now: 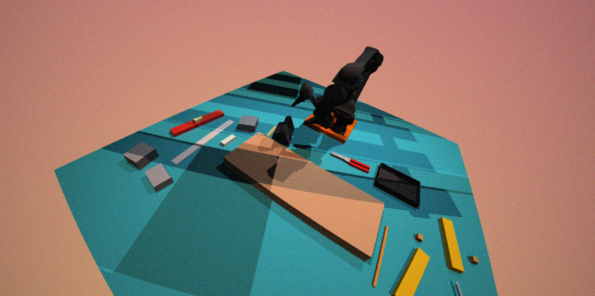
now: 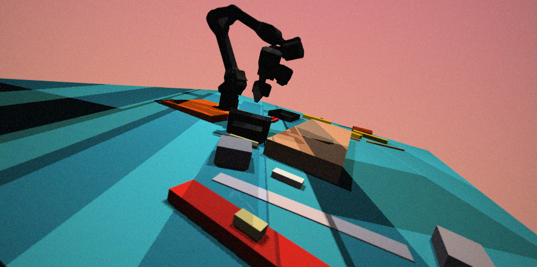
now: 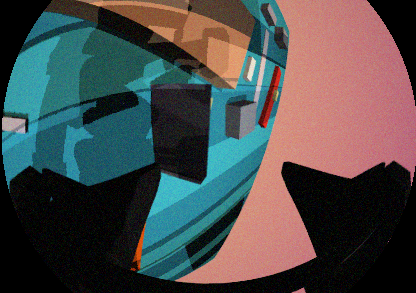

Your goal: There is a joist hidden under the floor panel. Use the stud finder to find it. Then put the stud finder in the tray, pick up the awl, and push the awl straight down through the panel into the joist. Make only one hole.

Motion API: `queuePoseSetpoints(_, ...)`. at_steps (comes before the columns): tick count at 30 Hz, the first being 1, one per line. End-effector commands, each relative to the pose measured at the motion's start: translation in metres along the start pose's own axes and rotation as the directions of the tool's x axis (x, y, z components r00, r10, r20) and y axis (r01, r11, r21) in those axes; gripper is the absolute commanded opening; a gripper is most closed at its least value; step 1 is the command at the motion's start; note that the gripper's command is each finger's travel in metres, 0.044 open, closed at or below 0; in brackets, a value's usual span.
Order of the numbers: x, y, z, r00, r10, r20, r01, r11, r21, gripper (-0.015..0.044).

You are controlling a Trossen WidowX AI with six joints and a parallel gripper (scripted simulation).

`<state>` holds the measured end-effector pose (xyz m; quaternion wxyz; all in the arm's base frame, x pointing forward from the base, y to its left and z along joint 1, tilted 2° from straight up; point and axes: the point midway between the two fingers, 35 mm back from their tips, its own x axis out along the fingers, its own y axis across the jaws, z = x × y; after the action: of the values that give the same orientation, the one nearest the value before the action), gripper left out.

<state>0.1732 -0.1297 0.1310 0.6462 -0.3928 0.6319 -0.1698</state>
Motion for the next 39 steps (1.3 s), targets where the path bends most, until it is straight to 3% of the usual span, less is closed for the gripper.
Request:
queuePoseSetpoints(1,0.000,0.001,0.000,1.000,0.003,0.001,-0.003,1.000,-0.005,0.0440)
queuePoseSetpoints(12,0.000,0.001,0.000,1.000,0.003,0.001,-0.003,1.000,-0.005,0.0440)
queuePoseSetpoints(16,0.008,-0.003,0.003,0.994,0.104,-0.032,-0.108,0.971,-0.214,0.0440)
queuePoseSetpoints(21,0.026,-0.011,0.006,0.947,0.311,-0.076,-0.297,0.765,-0.572,0.0440)
queuePoseSetpoints(25,0.046,-0.019,0.006,0.878,0.472,-0.083,-0.358,0.531,-0.768,0.0440)
queuePoseSetpoints(28,0.064,-0.026,0.003,0.811,0.582,-0.064,-0.328,0.361,-0.873,0.0440)
queuePoseSetpoints(31,0.080,-0.031,0.001,0.737,0.676,-0.020,-0.211,0.203,-0.956,0.0440)
queuePoseSetpoints(39,0.102,-0.037,-0.002,0.620,0.781,0.081,0.070,0.048,-0.996,0.0440)
